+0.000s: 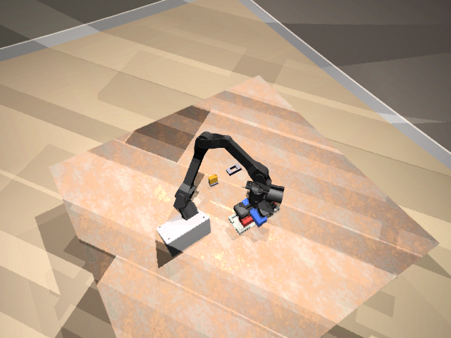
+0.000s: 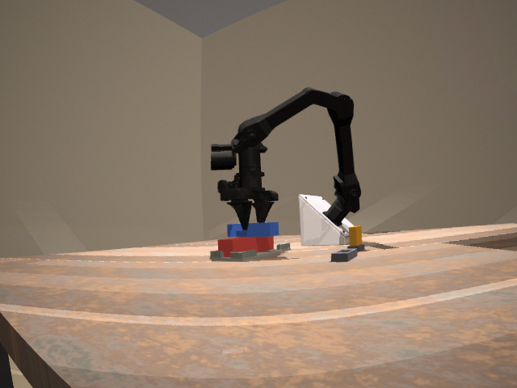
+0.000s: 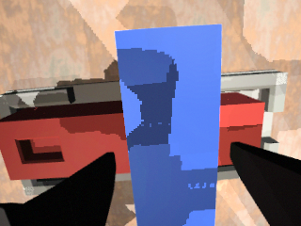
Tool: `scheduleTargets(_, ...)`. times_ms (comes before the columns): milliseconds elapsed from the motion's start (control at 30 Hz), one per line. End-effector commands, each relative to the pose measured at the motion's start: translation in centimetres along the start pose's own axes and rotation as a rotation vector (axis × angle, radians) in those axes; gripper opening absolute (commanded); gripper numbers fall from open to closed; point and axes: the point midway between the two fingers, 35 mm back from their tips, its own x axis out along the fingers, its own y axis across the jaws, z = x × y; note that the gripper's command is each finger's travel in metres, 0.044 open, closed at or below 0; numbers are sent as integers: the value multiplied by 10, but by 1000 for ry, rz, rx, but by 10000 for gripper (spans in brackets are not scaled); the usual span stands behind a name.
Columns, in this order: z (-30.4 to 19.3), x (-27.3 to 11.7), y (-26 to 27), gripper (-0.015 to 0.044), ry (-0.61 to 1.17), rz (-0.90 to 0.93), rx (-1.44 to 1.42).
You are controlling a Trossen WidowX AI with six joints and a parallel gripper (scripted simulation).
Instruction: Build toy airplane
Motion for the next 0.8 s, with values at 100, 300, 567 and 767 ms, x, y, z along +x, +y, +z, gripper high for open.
scheduleTargets(100, 0, 0, 0, 440, 0, -1, -1)
scheduleTargets(300, 0, 0, 0, 440, 0, -1, -1)
scheduleTargets(567, 1, -83, 0, 440, -2, 1, 4)
scheduleTargets(767, 3, -86, 2, 440, -2, 2, -12)
